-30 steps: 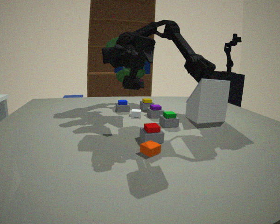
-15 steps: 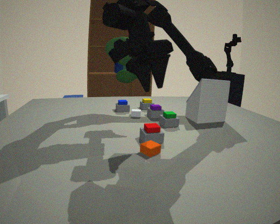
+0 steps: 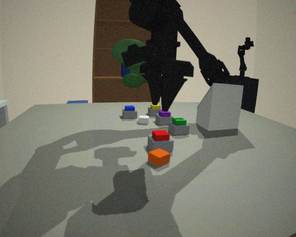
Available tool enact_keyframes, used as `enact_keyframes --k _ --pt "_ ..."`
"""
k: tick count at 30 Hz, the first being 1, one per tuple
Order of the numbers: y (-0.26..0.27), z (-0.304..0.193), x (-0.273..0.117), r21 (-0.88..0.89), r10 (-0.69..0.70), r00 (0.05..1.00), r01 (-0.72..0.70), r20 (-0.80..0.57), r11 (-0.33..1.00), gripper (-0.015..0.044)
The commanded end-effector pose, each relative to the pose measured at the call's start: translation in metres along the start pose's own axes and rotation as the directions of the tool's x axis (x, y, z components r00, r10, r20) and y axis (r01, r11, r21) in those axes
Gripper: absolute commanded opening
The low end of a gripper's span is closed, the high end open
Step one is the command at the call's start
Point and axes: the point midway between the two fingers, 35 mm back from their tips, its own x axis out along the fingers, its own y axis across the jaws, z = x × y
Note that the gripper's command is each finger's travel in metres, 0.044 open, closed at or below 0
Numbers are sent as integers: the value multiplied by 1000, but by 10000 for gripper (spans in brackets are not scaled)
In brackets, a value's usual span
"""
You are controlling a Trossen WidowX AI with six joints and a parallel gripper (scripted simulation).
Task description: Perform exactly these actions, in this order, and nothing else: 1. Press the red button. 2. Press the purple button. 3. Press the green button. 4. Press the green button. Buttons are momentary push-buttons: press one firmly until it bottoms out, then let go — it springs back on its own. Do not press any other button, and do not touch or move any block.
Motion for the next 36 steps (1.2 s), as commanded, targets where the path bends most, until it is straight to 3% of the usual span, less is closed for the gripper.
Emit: enact_keyframes --k 1,9,36 --pt "-5 -8 32 -14 -26 999 26 -26 1000 216" --pt "-5 -8 32 -14 -26 999 26 -26 1000 20" --pt "-6 -9 63 -14 -27 999 27 -26 1000 20"
